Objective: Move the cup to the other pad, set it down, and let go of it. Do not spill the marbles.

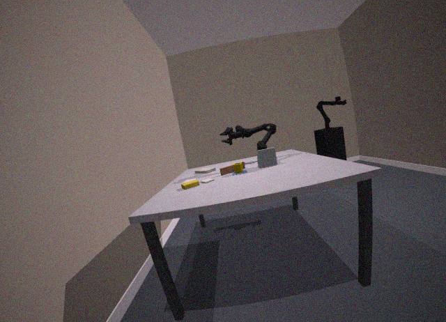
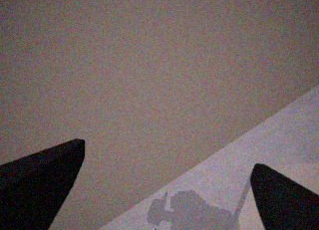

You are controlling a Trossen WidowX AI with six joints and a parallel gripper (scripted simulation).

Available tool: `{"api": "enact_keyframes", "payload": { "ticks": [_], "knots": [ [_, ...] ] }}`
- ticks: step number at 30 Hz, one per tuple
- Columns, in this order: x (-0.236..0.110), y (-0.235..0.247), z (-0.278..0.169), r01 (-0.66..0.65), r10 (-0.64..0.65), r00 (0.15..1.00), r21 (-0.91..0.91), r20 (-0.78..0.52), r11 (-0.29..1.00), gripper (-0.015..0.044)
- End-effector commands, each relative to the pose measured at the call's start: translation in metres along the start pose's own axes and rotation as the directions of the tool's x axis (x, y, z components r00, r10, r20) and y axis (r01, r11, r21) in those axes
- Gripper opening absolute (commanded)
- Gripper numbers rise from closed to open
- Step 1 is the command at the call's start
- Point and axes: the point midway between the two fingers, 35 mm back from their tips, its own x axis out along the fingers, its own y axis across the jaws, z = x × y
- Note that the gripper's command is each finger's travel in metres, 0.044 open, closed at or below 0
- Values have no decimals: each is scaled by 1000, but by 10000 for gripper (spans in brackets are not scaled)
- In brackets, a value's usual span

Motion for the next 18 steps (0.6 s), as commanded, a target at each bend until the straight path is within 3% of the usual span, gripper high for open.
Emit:
{"api": "enact_keyframes", "payload": {
  "ticks": [1,4,9,13,18],
  "knots": [
    [2,1,-4,1,-1,1000,12,-16,1000,374],
    [18,12,-55,49,-10,972,165,-233,985,295],
    [25,39,-138,239,-17,826,322,-564,916,167],
    [14,58,-192,419,-54,662,309,-747,854,167],
    [-9,73,-242,597,-140,460,188,-877,780,167]
  ]
}}
